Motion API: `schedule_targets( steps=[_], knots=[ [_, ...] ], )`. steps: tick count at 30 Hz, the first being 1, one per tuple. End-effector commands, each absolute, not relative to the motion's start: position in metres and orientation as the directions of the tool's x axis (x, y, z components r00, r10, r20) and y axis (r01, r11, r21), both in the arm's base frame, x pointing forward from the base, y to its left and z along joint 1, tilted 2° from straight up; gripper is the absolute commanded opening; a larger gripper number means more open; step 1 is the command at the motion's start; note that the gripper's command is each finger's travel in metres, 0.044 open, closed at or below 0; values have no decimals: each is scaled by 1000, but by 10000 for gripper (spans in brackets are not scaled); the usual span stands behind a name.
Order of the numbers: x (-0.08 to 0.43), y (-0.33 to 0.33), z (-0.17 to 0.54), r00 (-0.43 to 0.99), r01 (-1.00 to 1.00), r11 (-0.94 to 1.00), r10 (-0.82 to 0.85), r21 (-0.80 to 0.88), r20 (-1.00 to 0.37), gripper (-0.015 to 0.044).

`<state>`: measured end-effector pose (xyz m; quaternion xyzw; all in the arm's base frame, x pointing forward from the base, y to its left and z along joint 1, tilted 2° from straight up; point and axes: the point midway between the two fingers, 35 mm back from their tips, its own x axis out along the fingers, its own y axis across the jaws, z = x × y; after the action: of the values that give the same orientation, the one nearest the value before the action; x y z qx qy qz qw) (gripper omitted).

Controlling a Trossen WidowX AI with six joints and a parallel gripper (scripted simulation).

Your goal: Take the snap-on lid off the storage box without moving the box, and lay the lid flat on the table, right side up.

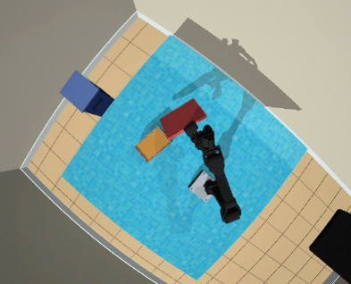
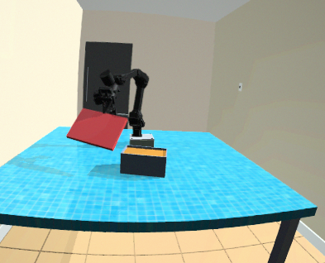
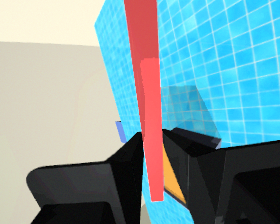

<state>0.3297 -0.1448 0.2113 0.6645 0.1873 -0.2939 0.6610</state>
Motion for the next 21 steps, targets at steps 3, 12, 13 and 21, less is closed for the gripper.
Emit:
schedule_targets(
  steps=[3, 12, 13, 21],
  knots=[
    [329, -156, 216, 765, 629, -45, -138, 776, -629, 0],
    [326, -173, 217, 765, 630, -43, -139, 776, -629, 0],
    [325, -175, 217, 765, 630, -43, -140, 776, -629, 0],
    [322, -191, 218, 765, 630, -42, -140, 775, -629, 0]
  ],
)
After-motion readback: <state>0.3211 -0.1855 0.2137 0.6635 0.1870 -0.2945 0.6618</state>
